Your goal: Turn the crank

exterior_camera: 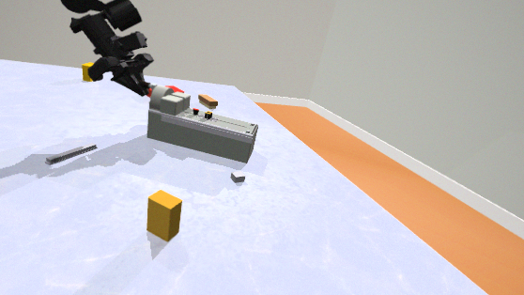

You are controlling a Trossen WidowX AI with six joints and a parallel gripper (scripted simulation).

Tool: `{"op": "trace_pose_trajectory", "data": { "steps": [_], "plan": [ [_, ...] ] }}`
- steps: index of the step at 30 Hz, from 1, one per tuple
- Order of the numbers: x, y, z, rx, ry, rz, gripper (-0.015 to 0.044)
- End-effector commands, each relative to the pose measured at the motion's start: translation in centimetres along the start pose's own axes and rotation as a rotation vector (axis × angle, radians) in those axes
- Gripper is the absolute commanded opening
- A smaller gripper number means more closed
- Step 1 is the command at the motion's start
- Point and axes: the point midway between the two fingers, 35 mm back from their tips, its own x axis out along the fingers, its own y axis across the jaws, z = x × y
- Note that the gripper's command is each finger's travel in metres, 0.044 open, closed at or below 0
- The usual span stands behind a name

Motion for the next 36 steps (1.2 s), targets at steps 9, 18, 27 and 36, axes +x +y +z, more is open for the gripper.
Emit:
{"op": "trace_pose_trajectory", "data": {
  "steps": [9, 18, 27, 36],
  "plan": [
    [0.0, 0.0, 0.0, 0.000, 0.000, 0.000, 0.0341],
    [-1.3, 0.1, 1.4, 0.000, 0.000, 0.000, 0.0440],
    [-3.9, 0.2, 4.1, 0.001, -0.001, 0.000, 0.0440],
    [-7.0, 0.2, 7.4, 0.003, -0.001, -0.003, 0.0440]
  ]
}}
